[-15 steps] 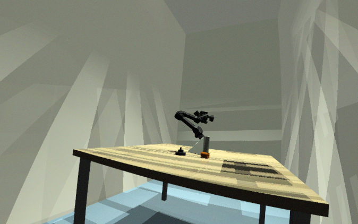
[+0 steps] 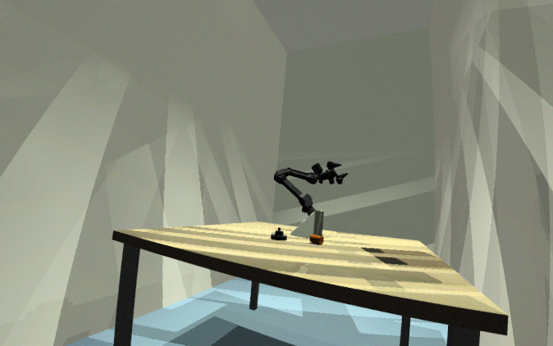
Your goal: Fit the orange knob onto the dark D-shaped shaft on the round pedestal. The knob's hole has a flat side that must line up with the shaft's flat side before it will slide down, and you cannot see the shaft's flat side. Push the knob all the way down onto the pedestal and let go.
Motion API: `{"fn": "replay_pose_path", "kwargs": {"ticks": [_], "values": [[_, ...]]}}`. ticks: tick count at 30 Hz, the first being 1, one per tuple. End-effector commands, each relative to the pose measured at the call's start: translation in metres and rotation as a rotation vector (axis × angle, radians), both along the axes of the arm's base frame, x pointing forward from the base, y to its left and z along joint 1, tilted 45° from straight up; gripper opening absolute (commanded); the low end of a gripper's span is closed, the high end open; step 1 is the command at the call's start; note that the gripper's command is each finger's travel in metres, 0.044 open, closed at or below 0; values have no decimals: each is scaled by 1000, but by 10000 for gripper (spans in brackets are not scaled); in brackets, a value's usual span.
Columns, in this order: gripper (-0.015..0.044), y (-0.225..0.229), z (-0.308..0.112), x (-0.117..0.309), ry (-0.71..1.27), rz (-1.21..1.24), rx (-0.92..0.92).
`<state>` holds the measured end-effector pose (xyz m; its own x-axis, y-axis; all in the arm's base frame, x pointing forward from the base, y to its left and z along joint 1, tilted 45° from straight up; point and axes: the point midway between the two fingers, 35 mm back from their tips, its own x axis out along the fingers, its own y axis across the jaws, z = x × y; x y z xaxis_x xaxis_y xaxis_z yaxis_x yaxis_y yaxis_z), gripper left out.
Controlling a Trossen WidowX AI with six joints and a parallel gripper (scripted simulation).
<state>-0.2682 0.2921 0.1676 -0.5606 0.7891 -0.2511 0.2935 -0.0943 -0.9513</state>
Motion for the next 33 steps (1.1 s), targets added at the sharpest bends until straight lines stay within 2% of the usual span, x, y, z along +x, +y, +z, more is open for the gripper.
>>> {"fn": "replay_pose_path", "kwargs": {"ticks": [1,4,9,16,21,26,33], "values": [[440,44,-34,47,-27,-194,-136],[440,62,-52,75,-33,-310,-217],[440,94,-94,154,-31,-616,-407],[440,99,-144,270,5,-1045,-639],[440,74,-176,350,47,-1363,-797],[440,28,-202,421,98,-1681,-952],[440,-48,-227,486,176,-2043,-1142]]}}
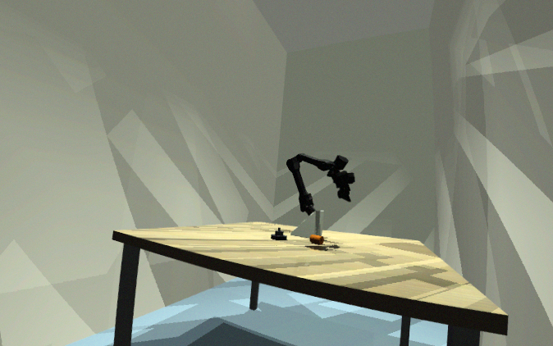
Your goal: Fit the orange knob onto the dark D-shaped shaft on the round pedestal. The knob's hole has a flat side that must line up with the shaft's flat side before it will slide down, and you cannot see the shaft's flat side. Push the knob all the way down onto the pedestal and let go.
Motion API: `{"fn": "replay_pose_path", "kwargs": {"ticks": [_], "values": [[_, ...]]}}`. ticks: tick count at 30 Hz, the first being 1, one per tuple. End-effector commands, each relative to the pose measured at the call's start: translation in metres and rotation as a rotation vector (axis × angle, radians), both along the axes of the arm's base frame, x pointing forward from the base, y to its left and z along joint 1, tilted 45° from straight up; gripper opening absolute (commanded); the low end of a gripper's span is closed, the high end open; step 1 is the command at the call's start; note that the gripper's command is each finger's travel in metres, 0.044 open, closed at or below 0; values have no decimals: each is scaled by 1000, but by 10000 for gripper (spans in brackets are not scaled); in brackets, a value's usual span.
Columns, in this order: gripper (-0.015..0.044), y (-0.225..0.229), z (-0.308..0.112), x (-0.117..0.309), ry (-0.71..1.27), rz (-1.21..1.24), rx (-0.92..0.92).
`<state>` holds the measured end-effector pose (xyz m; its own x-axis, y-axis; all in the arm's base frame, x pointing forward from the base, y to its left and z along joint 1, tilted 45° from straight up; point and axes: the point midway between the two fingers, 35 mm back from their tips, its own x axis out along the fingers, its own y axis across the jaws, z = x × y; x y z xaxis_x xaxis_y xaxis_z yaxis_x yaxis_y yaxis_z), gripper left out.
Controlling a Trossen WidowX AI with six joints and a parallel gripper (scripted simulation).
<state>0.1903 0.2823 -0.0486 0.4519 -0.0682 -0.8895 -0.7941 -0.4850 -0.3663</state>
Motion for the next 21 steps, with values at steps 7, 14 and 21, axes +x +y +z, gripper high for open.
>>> {"fn": "replay_pose_path", "kwargs": {"ticks": [7,14,21], "values": [[440,-148,-28,71,28,-673,-336],[440,-192,-34,82,35,-859,-450],[440,-205,-48,83,35,-860,-451]]}}
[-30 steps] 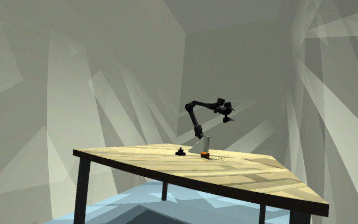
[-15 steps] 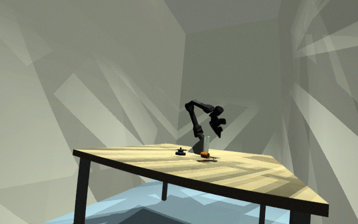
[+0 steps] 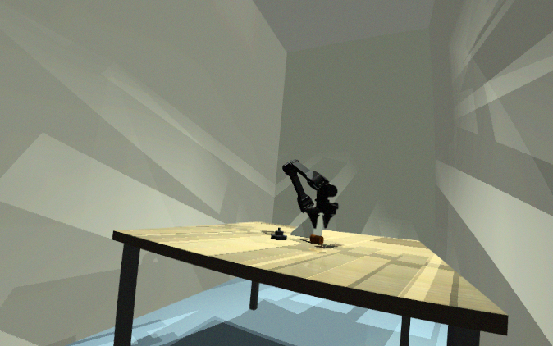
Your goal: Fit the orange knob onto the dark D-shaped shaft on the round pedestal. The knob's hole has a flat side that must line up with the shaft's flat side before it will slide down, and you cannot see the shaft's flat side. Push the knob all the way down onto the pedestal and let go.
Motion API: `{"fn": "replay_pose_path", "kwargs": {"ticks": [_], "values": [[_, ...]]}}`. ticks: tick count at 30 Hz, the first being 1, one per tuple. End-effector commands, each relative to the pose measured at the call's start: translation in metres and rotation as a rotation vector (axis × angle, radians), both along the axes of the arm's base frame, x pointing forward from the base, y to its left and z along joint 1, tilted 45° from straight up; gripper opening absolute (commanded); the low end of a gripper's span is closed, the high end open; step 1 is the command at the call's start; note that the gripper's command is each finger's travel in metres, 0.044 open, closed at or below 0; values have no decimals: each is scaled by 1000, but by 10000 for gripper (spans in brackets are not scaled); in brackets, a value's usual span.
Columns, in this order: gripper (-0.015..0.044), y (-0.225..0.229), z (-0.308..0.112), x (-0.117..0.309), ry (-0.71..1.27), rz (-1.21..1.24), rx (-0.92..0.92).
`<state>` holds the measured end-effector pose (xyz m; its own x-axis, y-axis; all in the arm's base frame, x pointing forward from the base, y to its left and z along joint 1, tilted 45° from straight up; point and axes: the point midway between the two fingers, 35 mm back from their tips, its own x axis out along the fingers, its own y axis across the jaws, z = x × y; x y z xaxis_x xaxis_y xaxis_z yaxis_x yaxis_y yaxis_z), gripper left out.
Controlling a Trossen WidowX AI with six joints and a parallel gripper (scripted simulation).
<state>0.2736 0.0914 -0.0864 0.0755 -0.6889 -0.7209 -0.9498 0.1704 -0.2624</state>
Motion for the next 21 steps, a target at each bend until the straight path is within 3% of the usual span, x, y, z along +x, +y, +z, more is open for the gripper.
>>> {"fn": "replay_pose_path", "kwargs": {"ticks": [1,21], "values": [[440,-17,-13,0,7,-11,-16],[440,-36,-32,2,7,-12,-16]]}}
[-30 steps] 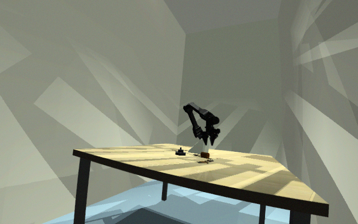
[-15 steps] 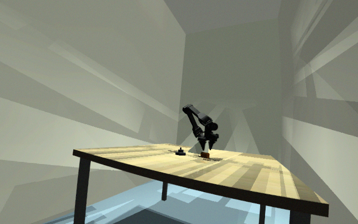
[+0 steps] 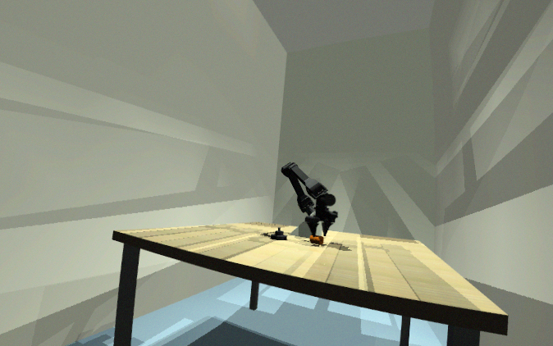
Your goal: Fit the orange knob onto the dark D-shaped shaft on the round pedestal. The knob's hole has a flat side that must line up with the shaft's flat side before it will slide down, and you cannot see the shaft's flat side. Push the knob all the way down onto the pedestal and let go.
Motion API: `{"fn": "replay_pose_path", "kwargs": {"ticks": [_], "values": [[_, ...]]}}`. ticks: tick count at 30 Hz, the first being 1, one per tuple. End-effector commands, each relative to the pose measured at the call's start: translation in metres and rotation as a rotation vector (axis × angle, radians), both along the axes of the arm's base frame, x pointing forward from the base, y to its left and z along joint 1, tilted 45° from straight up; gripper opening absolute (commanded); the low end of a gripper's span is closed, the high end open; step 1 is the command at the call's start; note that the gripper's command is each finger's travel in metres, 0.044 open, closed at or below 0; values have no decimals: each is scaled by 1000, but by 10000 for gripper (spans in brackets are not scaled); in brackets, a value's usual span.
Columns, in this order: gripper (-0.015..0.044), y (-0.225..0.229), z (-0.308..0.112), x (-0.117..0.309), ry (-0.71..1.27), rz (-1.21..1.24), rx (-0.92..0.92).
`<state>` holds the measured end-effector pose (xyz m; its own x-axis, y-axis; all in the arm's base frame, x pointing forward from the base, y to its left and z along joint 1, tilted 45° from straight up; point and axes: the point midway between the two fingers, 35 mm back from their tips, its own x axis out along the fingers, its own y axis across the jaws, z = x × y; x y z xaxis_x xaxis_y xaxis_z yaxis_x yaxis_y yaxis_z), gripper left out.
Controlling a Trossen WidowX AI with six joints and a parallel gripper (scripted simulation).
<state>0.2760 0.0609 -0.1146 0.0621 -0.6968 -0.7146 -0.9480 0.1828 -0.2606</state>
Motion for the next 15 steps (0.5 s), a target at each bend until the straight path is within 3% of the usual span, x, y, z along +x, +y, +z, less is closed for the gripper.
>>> {"fn": "replay_pose_path", "kwargs": {"ticks": [1,14,15], "values": [[440,-6,-5,-1,3,4,-7],[440,-20,-18,-1,4,5,-9],[414,-20,-18,-1,4,5,-9]]}}
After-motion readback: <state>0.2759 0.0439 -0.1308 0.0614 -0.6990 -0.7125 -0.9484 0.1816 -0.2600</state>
